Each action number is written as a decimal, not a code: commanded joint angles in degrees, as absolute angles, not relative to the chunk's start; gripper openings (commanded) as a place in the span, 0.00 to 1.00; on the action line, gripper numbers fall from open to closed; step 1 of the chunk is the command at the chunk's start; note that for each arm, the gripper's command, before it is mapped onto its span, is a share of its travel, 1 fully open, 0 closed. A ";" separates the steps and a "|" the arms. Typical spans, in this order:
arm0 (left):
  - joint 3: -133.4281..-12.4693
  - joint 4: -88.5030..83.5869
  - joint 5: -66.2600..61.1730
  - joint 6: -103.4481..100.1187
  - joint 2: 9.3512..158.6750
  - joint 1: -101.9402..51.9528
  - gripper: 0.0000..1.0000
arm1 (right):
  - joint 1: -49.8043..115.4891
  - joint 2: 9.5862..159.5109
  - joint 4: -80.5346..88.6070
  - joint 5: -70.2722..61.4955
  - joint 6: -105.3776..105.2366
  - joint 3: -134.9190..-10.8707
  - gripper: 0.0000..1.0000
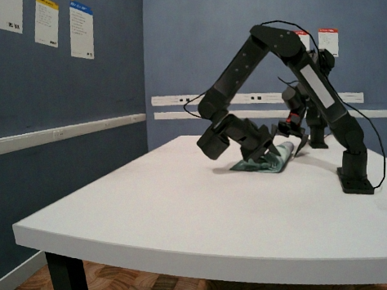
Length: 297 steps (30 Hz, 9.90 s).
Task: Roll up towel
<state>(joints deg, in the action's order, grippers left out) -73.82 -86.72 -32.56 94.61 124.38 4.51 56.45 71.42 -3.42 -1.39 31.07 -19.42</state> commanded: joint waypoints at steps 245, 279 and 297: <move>-66.04 -74.32 -33.23 100.04 111.45 5.80 0.31 | 30.36 80.26 36.42 -39.32 36.69 -46.18 0.91; -76.49 -85.60 -31.37 96.90 124.84 4.52 0.31 | 57.70 62.48 13.56 0.74 28.77 -29.87 0.98; -76.49 -85.60 -31.37 96.90 124.84 4.52 0.31 | 57.83 73.01 -5.65 0.67 28.84 -21.16 0.98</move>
<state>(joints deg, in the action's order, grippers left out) -75.64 -86.89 -31.99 96.97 124.03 4.99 58.15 71.37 -1.37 0.51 28.49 -20.53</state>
